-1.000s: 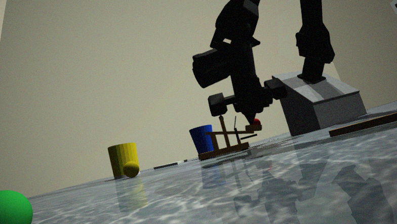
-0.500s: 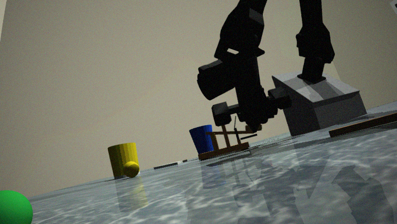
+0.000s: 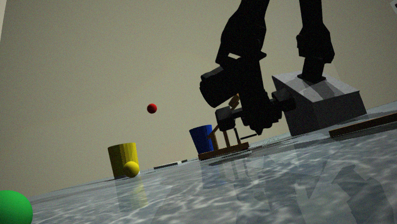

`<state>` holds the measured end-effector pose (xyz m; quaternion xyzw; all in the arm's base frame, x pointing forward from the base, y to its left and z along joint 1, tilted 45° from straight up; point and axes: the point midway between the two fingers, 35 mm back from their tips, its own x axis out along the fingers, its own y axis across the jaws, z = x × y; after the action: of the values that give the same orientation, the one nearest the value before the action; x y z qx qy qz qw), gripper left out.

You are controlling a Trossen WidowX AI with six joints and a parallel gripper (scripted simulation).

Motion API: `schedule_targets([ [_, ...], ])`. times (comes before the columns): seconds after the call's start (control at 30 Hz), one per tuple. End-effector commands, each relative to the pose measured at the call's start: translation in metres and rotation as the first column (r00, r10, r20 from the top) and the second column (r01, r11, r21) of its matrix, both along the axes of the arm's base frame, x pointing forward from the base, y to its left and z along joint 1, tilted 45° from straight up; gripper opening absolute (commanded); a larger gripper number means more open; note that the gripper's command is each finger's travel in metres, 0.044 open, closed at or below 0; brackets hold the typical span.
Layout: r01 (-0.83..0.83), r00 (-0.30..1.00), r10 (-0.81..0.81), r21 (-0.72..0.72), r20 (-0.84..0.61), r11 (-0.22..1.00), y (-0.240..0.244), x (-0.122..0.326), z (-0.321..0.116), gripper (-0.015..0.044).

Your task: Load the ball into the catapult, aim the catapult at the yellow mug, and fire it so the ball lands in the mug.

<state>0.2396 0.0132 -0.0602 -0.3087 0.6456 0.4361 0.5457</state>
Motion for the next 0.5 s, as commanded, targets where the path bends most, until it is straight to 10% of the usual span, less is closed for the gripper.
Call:
schedule_targets([
  [0.0,0.001,0.999,-0.001,-0.005,0.038,1.000,-0.021,0.014,0.052,0.0000],
  [0.23,-0.001,0.999,0.001,-0.008,0.039,1.000,-0.044,0.005,0.112,0.0000],
  [0.47,0.185,0.977,-0.188,0.045,0.101,0.982,-0.052,0.048,0.098,0.0184],
])
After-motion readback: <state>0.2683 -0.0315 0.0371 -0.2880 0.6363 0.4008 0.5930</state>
